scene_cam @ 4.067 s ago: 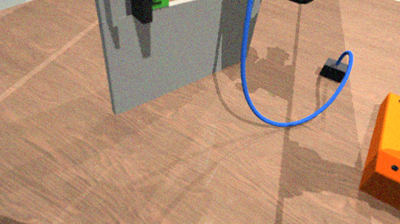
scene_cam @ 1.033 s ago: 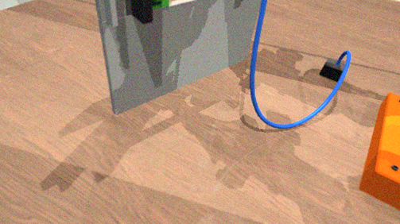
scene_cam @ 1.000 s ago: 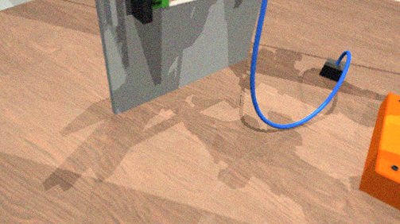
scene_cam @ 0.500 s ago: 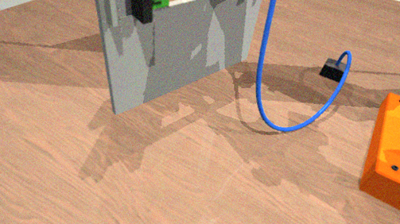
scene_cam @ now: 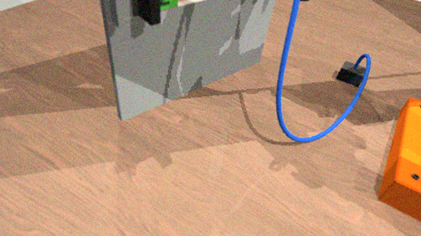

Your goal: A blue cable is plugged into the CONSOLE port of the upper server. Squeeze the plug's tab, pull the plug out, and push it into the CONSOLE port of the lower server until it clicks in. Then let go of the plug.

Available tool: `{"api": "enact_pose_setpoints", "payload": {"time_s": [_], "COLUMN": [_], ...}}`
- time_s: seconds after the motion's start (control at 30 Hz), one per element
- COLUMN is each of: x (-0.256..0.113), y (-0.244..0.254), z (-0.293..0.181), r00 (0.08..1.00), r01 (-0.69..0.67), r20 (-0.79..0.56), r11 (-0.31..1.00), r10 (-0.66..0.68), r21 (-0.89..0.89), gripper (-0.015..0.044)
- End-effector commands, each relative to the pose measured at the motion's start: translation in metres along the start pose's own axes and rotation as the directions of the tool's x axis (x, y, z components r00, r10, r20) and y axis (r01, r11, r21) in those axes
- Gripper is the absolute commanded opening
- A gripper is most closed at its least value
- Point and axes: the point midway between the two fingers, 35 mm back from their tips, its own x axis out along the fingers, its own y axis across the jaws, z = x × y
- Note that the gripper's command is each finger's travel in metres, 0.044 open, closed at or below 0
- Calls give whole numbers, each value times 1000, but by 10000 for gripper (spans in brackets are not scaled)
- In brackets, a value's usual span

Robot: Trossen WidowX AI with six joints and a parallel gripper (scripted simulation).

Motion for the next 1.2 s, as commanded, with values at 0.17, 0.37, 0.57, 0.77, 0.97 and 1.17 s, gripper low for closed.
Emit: {"api": "enact_pose_setpoints", "payload": {"time_s": [0.17,0.37,0.57,0.77,0.97,1.17], "x": [-7,-11,-15,-19,-24,-28], "y": [1,1,1,0,0,0], "z": [-3,-5,-8,-10,-13,-15], "r00": [1000,1000,1000,1000,1000,1000], "r01": [-2,-1,-1,0,0,0], "r20": [4,4,4,4,4,4], "r11": [1000,1000,1000,1000,1000,1000], "r10": [2,1,1,0,0,0], "r21": [0,0,0,0,1,1], "gripper": [0,0,0,0,0,0]}}
